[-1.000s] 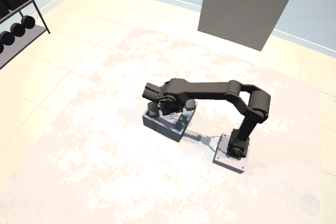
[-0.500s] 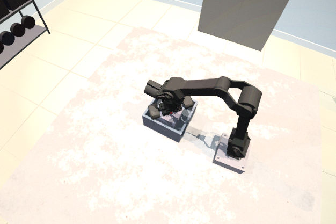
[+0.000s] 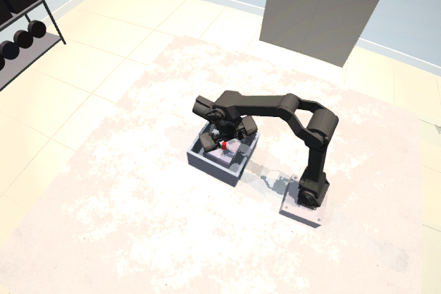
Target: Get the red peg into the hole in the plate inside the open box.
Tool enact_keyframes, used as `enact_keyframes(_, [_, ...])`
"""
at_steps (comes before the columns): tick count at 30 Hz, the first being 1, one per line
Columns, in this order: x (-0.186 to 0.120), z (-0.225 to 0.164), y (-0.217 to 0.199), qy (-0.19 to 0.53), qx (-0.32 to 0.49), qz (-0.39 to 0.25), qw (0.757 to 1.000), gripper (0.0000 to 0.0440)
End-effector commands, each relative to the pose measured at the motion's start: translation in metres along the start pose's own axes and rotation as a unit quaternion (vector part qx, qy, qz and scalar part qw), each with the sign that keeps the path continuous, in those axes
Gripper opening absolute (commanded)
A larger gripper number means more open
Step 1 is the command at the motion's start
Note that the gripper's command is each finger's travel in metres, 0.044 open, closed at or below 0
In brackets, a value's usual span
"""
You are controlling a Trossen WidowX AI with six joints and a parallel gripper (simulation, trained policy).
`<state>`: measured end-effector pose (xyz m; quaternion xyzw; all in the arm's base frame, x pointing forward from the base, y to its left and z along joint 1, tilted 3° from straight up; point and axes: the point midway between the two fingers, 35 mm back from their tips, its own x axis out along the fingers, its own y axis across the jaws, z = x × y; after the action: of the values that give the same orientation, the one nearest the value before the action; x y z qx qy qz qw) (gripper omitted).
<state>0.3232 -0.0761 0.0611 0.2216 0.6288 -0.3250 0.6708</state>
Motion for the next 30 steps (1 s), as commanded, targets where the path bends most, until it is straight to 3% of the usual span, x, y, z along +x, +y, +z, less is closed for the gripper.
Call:
enact_keyframes(1, [-0.016, 0.035, 0.05, -0.054, 0.004, 0.097, 0.994, 0.044])
enact_keyframes(3, [-0.012, 0.04, 0.044, -0.053, 0.004, 0.082, 0.995, 0.044])
enact_keyframes(16, [-0.049, 0.06, 0.086, -0.046, -0.025, 0.145, 0.988, 0.044])
enact_keyframes(30, [-0.05, 0.06, 0.087, -0.046, -0.026, 0.147, 0.988, 0.044])
